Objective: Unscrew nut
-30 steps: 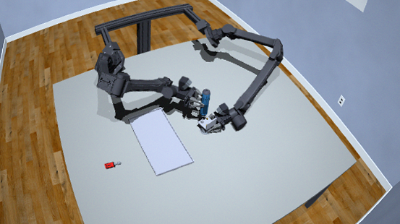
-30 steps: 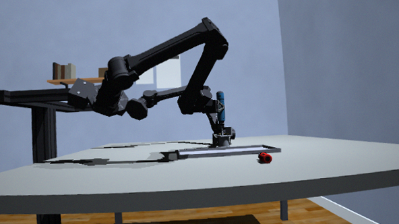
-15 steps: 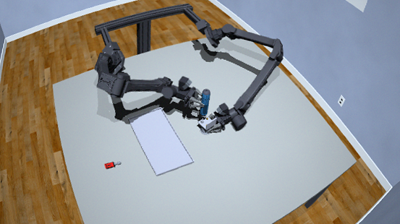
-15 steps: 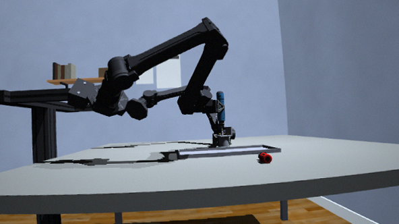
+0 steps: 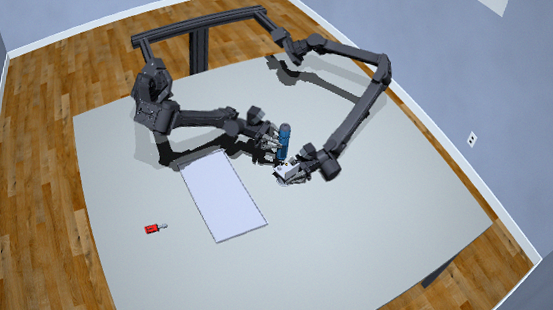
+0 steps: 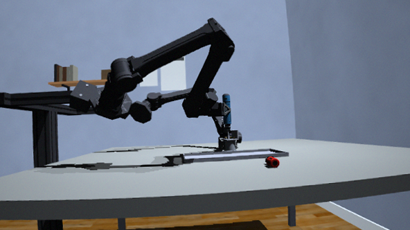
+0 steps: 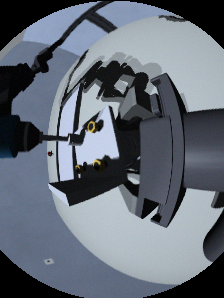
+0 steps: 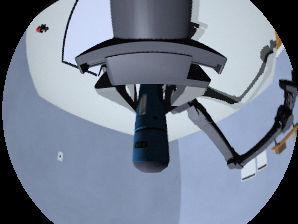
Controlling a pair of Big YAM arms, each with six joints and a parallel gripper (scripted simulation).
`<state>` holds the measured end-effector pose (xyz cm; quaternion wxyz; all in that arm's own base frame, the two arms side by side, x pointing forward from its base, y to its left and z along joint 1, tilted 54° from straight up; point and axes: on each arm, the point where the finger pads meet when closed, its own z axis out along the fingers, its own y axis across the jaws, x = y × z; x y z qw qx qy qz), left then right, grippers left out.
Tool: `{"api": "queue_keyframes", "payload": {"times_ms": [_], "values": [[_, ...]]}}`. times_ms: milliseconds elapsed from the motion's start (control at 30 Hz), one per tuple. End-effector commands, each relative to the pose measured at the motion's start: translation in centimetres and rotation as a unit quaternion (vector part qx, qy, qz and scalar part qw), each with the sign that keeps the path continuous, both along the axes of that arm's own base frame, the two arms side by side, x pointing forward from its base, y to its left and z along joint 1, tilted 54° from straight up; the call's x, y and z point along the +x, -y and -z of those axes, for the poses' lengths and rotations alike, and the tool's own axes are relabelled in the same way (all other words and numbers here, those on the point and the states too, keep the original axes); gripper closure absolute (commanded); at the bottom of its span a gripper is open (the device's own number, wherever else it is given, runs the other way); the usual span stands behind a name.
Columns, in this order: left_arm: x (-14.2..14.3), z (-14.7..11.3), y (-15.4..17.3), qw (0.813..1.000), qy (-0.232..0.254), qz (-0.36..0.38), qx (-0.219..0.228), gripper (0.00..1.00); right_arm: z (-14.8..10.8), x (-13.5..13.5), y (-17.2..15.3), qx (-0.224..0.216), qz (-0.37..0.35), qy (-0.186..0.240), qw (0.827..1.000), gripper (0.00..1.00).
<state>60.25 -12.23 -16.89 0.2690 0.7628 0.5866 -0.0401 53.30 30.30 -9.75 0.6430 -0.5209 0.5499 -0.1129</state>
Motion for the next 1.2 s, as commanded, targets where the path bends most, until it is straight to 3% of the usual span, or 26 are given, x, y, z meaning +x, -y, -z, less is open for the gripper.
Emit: {"api": "queue_keyframes", "payload": {"times_ms": [0,1167], "values": [[0.2,-0.3,0.5,1.000,0.004,0.004,0.000,0.41,-1.3,0.6,-1.1,0.012,-0.010,0.027,1.000,0.58],[0.2,-0.3,0.5,1.000,0.004,0.004,0.000,0.41,-0.7,1.0,0.0,0.008,-0.005,0.026,1.000,0.58]]}}
